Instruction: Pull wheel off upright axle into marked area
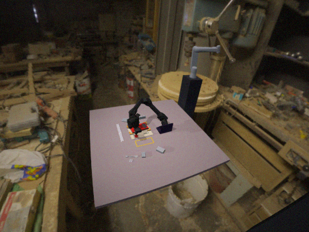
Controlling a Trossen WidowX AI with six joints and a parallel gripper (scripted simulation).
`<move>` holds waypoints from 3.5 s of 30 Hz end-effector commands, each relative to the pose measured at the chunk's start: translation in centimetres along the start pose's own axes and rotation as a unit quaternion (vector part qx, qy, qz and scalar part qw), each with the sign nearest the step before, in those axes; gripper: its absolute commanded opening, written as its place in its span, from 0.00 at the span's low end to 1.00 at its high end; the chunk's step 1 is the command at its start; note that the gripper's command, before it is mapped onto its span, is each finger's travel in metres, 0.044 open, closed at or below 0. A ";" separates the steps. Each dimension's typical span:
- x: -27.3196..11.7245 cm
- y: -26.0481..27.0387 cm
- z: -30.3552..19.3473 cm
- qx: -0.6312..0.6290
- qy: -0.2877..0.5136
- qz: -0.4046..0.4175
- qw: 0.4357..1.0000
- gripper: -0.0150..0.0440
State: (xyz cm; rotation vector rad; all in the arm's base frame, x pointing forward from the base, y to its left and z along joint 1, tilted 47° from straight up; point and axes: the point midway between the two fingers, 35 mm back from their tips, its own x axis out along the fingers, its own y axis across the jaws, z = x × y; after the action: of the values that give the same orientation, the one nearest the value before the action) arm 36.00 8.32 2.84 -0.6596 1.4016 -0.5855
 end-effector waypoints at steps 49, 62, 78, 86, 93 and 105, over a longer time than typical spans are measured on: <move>-4.0 7.2 -4.1 -0.012 -0.004 0.004 1.000 0.25; -4.1 10.2 -6.2 0.002 0.000 0.006 1.000 0.25; 0.5 10.4 -6.0 0.002 -0.001 0.006 1.000 0.25; 4.9 10.3 -6.1 0.002 -0.001 0.005 1.000 0.25; 6.2 10.2 -6.2 0.002 -0.001 0.004 1.000 0.25; 5.4 10.2 -6.1 0.006 0.003 0.005 1.000 0.76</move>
State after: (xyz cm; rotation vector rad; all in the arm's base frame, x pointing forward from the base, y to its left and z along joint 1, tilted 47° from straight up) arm 30.18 10.67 -8.79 -0.6462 1.4080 -0.5888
